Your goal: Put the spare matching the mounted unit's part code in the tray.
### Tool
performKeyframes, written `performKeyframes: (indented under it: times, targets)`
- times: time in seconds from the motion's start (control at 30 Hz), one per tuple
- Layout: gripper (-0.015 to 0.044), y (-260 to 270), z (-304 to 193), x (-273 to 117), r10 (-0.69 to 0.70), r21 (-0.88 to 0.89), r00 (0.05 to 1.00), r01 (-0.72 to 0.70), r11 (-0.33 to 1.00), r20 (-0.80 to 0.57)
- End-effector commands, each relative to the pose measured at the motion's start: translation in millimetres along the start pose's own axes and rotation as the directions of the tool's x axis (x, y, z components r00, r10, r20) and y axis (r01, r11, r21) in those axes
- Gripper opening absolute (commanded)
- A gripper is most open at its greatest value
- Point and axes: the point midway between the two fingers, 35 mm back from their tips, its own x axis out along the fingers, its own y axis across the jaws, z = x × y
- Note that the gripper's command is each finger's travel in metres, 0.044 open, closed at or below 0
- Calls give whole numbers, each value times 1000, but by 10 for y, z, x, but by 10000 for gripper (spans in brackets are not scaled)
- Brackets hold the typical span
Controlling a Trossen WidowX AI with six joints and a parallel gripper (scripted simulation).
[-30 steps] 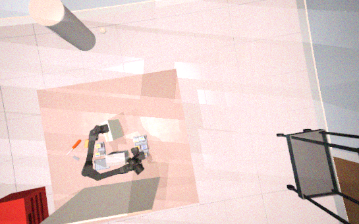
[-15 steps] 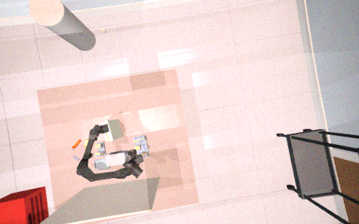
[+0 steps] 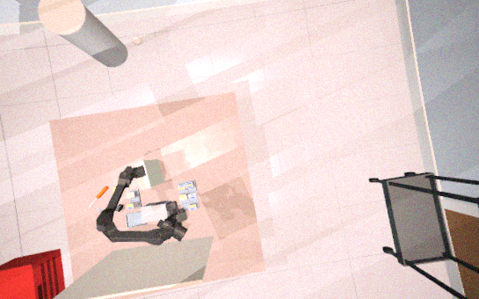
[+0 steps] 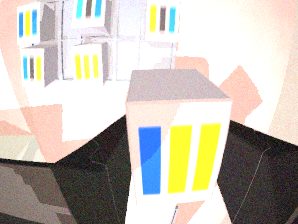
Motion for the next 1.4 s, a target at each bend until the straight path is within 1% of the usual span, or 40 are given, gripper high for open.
performKeyframes:
  times: [0.0,0.3,0.53,0.73,1.03,1.37]
  targets:
    - [0,-70,-150,-28,11,3,1000,-11,1000,8]
    - [0,-311,-762,-76,15,14,999,-16,1000,42]
    - [0,-399,-1243,-86,20,51,997,-24,998,68]
    - [0,-450,-1709,-80,12,40,998,-15,999,67]
    - [0,-408,-2424,-58,3,27,999,-4,1000,50]
    - [0,-193,-3192,-40,3,12,1000,-3,1000,10]
